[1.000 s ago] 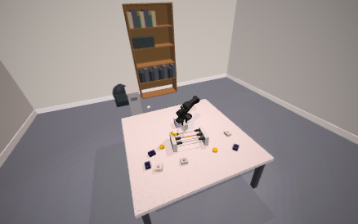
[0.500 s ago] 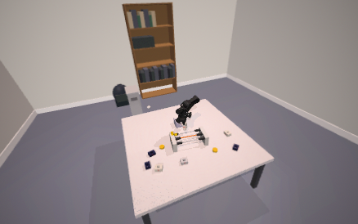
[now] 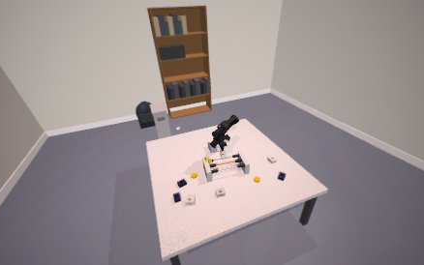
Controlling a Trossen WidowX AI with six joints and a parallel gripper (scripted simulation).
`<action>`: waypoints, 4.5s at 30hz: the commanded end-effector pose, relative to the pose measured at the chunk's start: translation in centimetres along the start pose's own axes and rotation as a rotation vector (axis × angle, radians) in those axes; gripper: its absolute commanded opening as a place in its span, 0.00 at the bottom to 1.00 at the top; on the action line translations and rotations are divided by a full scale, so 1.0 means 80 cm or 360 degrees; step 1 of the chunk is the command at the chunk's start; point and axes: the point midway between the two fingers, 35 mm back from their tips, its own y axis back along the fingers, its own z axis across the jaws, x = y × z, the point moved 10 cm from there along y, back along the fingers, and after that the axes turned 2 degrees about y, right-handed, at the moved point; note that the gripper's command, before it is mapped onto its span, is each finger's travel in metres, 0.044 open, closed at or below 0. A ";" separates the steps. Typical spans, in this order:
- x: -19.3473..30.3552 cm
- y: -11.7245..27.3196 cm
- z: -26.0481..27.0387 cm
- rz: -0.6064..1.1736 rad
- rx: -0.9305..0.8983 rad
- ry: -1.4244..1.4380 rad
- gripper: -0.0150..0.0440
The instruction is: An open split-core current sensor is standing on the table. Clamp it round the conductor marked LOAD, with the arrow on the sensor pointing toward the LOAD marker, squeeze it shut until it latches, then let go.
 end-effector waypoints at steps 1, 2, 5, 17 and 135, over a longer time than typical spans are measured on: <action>0.000 -0.001 -0.007 -0.0004 0.0017 0.0086 0.25; 0.001 -0.002 -0.007 -0.0004 0.0017 0.0086 0.25; 0.001 -0.006 -0.008 -0.0003 0.0017 0.0086 0.25; 0.001 -0.030 -0.009 -0.0001 0.0018 0.0086 0.25; 0.000 -0.118 -0.042 -0.0011 -0.0319 0.0093 1.00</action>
